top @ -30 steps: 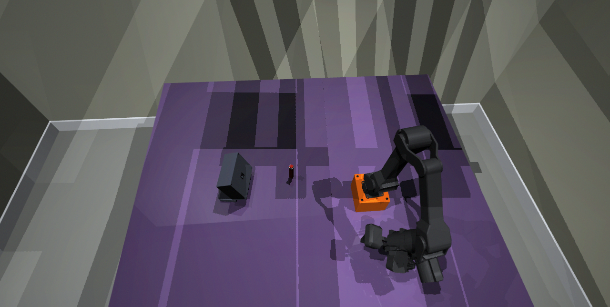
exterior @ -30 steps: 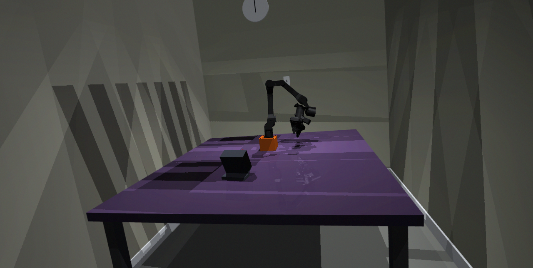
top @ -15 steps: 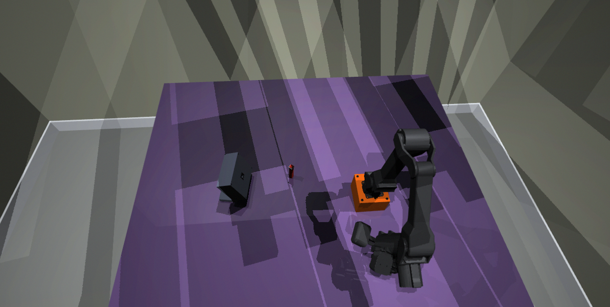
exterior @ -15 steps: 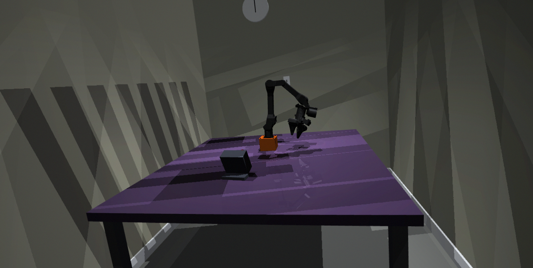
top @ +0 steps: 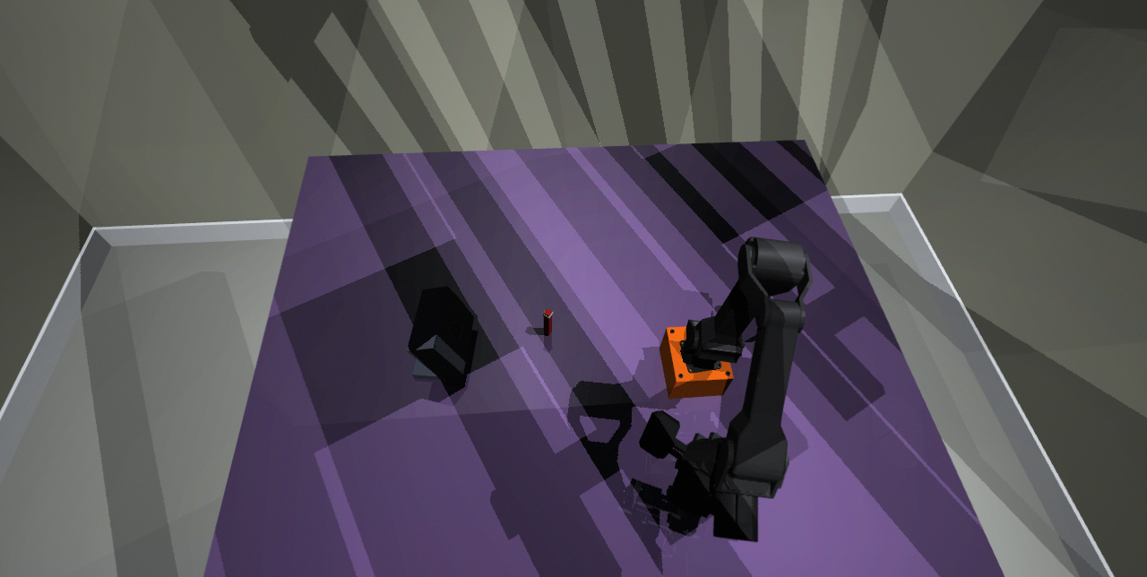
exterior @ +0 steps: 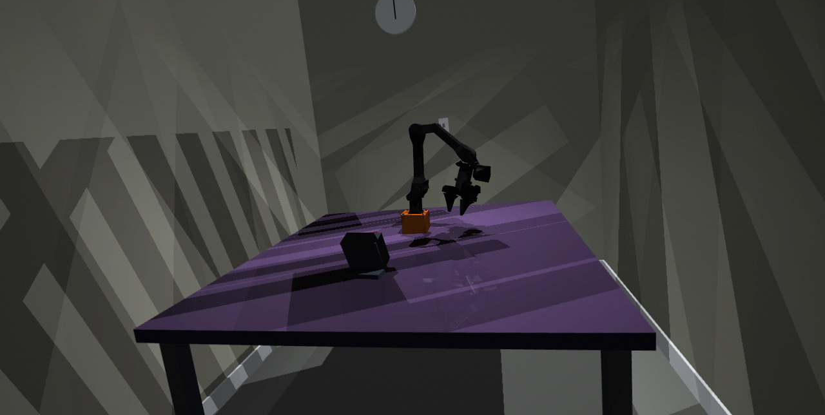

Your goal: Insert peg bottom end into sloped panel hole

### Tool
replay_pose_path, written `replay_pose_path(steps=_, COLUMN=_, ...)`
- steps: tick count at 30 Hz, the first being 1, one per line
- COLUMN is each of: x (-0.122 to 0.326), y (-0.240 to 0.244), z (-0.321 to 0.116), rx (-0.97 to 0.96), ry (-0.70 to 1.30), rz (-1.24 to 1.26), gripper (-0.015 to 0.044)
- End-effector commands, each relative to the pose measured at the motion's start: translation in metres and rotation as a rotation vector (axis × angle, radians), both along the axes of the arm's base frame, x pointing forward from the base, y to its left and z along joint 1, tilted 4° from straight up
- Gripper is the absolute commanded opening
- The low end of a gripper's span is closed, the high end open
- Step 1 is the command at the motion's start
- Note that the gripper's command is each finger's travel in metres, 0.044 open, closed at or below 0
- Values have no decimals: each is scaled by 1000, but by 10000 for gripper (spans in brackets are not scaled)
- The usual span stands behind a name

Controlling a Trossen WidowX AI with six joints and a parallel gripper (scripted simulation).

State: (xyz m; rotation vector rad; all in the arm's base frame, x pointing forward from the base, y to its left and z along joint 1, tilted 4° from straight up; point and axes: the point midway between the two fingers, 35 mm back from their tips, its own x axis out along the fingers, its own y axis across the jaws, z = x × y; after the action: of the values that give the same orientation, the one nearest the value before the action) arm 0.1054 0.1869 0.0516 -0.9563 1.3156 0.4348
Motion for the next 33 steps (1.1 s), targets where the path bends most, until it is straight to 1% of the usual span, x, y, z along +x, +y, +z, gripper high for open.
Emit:
replay_pose_path(steps=1, x=9, y=-1, z=0, rx=12, ry=12, rz=-46, gripper=440)
replay_pose_path(steps=33, x=77, y=-40, z=-3, rx=69, ry=70, rz=-409, gripper=440)
